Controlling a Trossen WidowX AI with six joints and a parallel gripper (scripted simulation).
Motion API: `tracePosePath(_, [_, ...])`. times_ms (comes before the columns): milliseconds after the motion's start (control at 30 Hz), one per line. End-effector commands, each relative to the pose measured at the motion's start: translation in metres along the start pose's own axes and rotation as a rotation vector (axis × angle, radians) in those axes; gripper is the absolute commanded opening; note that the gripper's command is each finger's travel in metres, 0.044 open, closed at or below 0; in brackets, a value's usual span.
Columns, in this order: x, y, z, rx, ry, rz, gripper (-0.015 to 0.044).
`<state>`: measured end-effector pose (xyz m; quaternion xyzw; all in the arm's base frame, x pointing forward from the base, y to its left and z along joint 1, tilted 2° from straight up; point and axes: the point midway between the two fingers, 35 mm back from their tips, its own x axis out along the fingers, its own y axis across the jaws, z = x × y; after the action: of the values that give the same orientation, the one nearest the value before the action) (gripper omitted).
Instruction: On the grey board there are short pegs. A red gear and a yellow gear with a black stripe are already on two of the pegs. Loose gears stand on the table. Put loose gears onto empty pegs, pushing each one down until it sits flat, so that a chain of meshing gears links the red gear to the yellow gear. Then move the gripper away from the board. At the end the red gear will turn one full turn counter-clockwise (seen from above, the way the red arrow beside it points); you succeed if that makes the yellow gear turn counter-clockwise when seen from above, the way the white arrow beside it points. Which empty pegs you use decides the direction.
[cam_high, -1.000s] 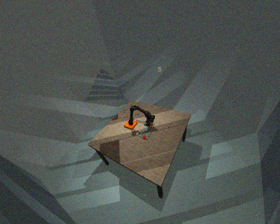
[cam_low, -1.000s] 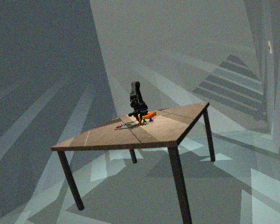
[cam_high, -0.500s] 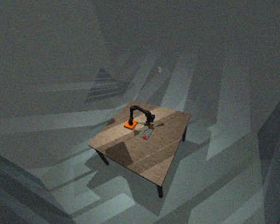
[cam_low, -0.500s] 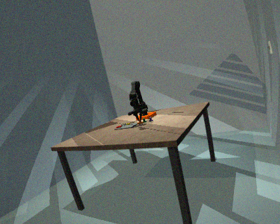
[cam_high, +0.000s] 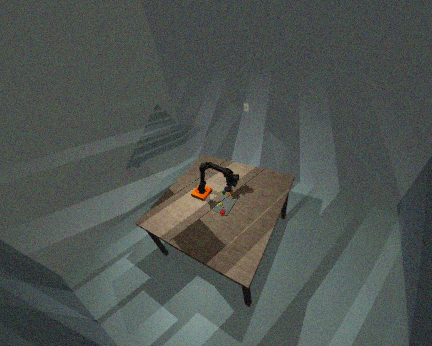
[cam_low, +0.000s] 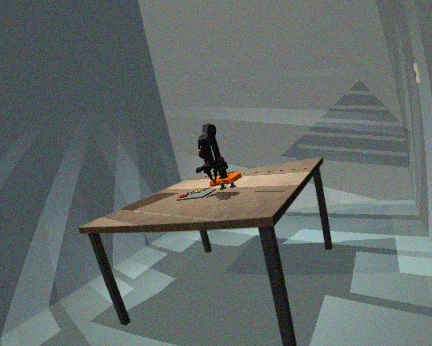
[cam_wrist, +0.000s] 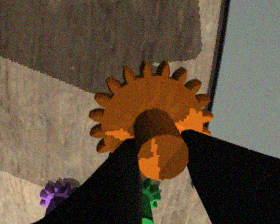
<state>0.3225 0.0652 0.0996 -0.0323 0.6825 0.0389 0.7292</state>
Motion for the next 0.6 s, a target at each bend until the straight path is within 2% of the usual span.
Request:
tracePosePath(0, [-0.012,0.0,0.001,0.002,-0.008,0.001,0.0])
tracePosePath(567, [-0.055,-0.002,-0.004,0.002,-0.007,0.001,0.0])
